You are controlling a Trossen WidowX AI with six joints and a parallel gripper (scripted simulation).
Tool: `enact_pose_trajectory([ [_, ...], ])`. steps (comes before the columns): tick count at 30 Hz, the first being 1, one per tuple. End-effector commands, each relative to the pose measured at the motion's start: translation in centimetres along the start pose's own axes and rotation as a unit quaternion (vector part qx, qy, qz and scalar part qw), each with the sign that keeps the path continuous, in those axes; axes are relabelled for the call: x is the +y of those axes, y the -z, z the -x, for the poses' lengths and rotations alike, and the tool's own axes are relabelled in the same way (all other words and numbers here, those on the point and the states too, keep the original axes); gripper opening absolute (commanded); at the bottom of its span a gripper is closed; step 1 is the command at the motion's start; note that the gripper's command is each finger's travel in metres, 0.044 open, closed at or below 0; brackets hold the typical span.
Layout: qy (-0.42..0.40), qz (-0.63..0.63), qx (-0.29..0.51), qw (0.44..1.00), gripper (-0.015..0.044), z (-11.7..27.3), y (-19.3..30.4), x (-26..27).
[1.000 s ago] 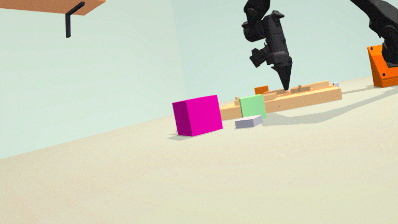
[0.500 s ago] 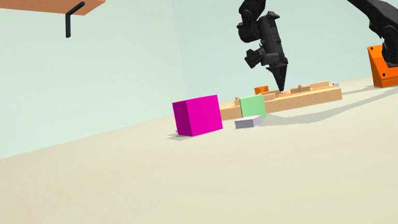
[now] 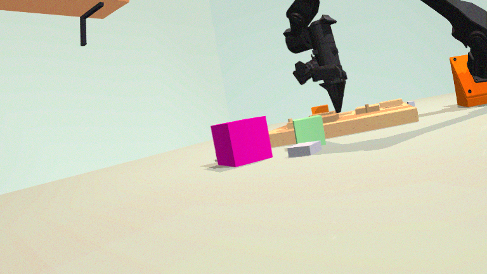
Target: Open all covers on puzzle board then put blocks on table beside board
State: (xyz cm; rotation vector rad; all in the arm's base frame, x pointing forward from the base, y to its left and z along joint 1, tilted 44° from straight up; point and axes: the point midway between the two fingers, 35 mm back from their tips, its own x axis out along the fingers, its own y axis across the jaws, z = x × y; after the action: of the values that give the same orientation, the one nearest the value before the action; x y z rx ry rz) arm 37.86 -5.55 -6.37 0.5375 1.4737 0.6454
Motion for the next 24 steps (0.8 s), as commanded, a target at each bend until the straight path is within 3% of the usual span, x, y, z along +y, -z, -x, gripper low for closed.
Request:
enact_pose_trajectory([
  [1,-0.003,-0.003,0.0,1.0,0.0,-0.2,-0.4,-0.1],
  [24,-0.003,-0.002,0.0,1.0,0.0,-0.3,-2.7,0.1],
])
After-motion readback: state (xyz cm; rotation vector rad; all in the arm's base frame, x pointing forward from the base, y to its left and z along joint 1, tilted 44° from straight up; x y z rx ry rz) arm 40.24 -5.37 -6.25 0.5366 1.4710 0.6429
